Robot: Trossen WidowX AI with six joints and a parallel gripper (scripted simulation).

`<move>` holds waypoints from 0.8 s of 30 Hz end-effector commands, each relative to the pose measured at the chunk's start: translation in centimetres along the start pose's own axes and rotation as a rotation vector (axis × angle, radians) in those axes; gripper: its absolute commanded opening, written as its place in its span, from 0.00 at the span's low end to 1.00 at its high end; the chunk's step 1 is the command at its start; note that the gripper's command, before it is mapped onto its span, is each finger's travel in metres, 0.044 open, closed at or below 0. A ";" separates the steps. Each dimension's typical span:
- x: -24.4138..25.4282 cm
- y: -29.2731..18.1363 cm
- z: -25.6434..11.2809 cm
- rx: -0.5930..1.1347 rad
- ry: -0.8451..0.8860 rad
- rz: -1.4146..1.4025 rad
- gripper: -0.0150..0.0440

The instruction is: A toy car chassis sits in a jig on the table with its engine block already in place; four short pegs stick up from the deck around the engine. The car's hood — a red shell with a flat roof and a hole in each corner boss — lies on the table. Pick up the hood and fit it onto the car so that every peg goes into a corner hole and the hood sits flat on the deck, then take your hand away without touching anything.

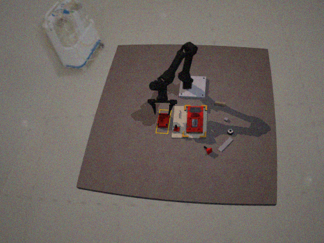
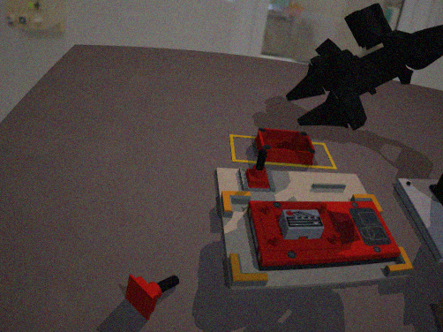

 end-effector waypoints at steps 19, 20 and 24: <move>-0.2 -1.3 1.1 -0.010 0.000 -0.016 1.00; -0.2 -1.3 1.1 -0.011 0.000 -0.016 1.00; -0.2 -1.6 1.4 -0.011 -0.001 -0.017 1.00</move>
Point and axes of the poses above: the point midway between the two fingers, 35 mm back from their tips, its own z axis out along the fingers, its own x axis across the jaws, y = z × x, the point moved 7 cm from there along -z, back along the fingers, and after that the axes turned 1 degree about z, right-handed, at the moved point
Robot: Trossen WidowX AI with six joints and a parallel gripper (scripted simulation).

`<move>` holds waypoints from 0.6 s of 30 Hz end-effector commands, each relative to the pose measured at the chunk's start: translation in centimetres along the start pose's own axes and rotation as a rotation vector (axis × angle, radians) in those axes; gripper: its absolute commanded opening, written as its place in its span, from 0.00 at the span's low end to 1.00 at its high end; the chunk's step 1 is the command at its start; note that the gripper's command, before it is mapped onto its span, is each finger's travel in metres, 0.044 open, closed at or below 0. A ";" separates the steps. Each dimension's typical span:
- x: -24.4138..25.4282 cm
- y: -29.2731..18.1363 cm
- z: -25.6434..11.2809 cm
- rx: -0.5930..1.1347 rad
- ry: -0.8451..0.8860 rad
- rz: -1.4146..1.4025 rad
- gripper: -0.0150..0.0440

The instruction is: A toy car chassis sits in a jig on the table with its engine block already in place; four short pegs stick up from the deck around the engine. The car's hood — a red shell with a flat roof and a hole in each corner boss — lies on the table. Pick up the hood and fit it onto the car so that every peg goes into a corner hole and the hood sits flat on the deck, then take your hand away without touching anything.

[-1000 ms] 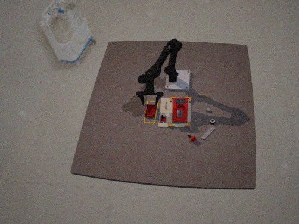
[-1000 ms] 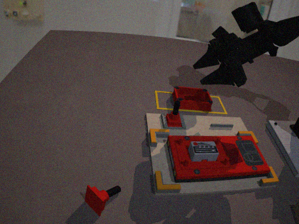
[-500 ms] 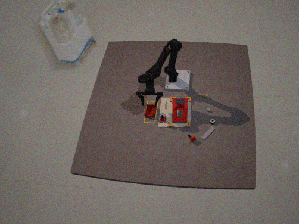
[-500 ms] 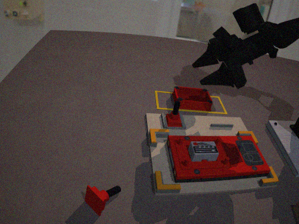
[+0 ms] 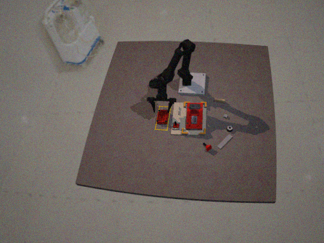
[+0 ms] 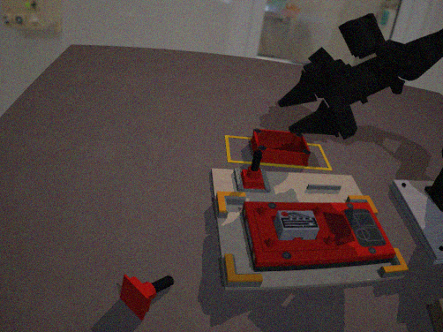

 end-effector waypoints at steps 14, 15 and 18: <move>0.0 -1.5 1.0 0.003 0.004 -0.001 1.00; 0.0 -1.6 1.1 0.002 0.004 -0.001 1.00; 0.0 -1.8 1.2 0.002 0.004 -0.001 1.00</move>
Point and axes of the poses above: the point midway between the two fingers, 35 mm back from their tips, its own z axis out along the fingers, its own x axis across the jaws, y = z × x, the point moved 7 cm from there along -z, back along the fingers, and after that the axes turned 1 degree about z, right-handed, at the moved point
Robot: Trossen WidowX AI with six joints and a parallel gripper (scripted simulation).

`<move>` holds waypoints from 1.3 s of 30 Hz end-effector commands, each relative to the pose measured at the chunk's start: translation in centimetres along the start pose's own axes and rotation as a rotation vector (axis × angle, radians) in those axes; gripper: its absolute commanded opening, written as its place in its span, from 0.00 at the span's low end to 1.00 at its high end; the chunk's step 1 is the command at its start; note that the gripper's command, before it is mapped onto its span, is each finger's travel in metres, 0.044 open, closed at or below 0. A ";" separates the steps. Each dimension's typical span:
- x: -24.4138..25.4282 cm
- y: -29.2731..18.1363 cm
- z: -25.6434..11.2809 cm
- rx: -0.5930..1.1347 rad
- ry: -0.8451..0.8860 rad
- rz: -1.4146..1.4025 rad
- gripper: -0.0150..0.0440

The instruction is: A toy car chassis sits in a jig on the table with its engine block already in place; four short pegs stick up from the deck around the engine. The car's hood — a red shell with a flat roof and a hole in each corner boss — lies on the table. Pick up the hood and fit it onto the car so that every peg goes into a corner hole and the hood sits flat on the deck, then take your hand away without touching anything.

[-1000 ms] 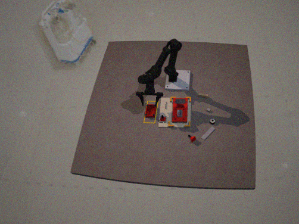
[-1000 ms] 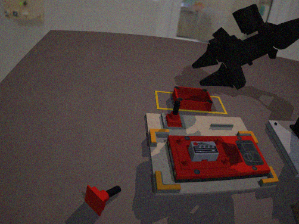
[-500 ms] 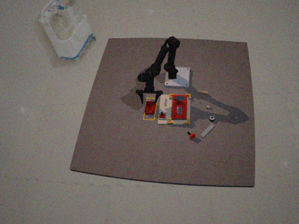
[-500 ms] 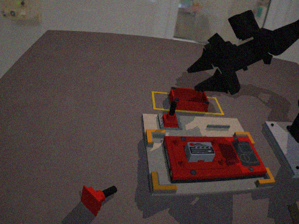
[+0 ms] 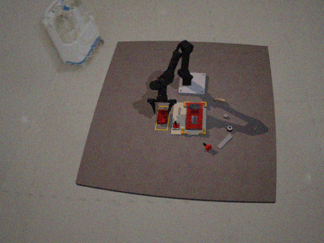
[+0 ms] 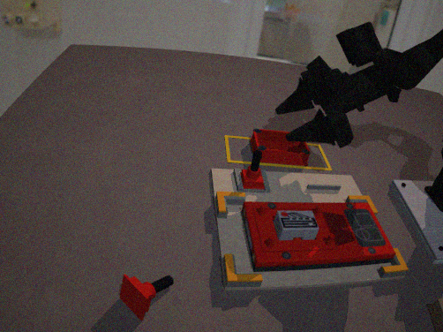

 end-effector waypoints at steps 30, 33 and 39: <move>0.2 -2.1 1.2 0.002 0.001 0.001 1.00; 0.2 -2.3 1.3 0.002 0.001 0.001 1.00; 0.2 -2.5 1.5 0.002 0.001 0.001 1.00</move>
Point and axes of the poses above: the point midway between the two fingers, 35 mm back from their tips, its own z axis out along the fingers, its own x axis across the jaws, y = z × x, the point moved 7 cm from there along -z, back along the fingers, and after that the axes turned 1 degree about z, right-handed, at the moved point
